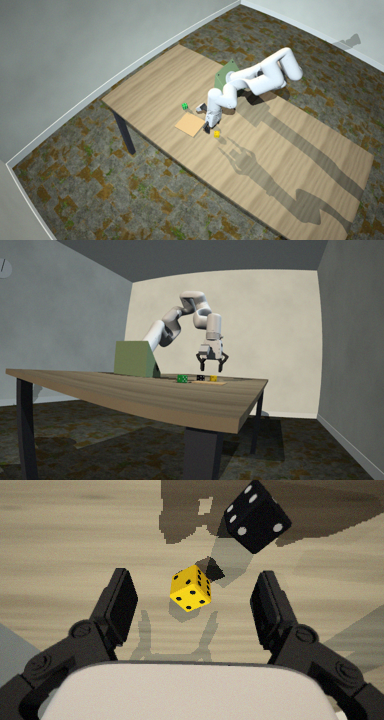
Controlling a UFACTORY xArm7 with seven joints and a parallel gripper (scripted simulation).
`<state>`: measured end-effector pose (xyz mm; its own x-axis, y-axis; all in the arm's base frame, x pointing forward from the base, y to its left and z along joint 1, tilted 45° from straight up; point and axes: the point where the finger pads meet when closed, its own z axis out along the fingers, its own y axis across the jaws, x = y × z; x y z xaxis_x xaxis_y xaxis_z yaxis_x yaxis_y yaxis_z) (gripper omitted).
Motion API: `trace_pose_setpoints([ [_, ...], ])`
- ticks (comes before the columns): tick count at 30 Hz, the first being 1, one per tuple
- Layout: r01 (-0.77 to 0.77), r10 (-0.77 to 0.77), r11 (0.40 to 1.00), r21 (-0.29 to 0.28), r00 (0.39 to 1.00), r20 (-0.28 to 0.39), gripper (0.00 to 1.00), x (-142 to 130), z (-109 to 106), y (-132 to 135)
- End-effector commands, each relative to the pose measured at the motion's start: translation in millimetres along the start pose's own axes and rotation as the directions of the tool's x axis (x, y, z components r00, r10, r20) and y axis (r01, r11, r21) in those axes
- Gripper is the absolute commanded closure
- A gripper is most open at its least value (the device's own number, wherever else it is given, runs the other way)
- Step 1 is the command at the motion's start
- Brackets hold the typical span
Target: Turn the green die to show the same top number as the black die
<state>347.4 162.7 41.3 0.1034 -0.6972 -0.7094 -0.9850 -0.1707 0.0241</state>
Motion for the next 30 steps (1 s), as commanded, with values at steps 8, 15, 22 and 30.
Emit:
trace_pose_setpoints([
  [8,0.0,0.0,1.0,0.004,1.0,-0.001,0.0,0.5,-1.5,-1.4],
  [15,0.0,0.0,1.0,0.004,1.0,-0.001,0.0,0.5,-1.5,-1.4],
  [22,0.0,0.0,1.0,0.004,1.0,-0.001,0.0,0.5,-1.5,-1.4],
  [30,0.0,0.0,1.0,0.004,1.0,-0.001,0.0,0.5,-4.8,-1.4],
])
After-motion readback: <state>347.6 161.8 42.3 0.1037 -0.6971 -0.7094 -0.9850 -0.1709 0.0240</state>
